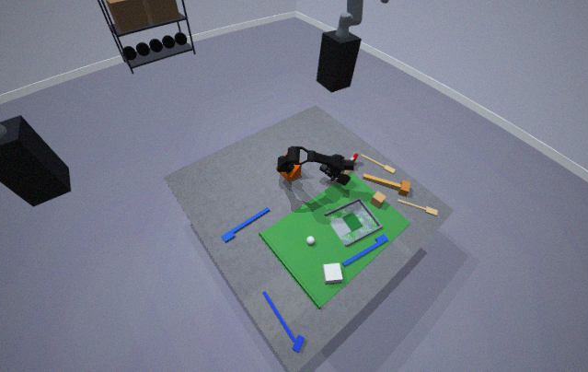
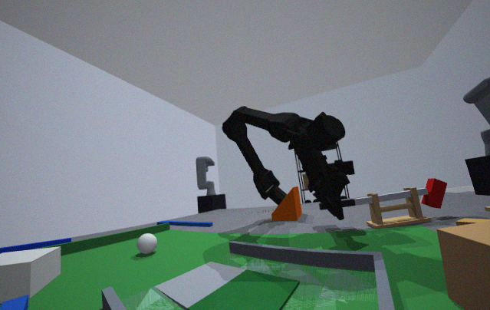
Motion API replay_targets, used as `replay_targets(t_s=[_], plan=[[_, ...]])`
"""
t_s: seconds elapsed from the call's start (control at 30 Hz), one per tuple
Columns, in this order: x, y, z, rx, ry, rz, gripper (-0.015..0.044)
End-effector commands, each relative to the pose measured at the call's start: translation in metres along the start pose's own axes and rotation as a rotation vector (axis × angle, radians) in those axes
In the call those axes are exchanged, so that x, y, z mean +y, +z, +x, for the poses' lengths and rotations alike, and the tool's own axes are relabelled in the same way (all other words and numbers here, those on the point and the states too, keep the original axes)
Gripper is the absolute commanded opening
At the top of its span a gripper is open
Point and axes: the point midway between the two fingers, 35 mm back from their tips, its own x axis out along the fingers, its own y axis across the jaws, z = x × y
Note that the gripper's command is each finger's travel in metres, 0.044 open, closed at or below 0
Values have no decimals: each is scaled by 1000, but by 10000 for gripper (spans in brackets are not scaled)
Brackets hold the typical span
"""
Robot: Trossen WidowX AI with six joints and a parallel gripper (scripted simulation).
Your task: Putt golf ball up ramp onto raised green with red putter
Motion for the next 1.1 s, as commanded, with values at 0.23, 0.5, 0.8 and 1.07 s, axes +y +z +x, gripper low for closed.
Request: replay_targets(t_s=[0.23,0.5,0.8,1.07], plan=[[0,0,-1,-1,-1,0,0],[-3,7,-19,-2,-1,0,0],[-3,23,-75,-5,1,-1,0],[0,27,-97,-4,2,-1,0]])
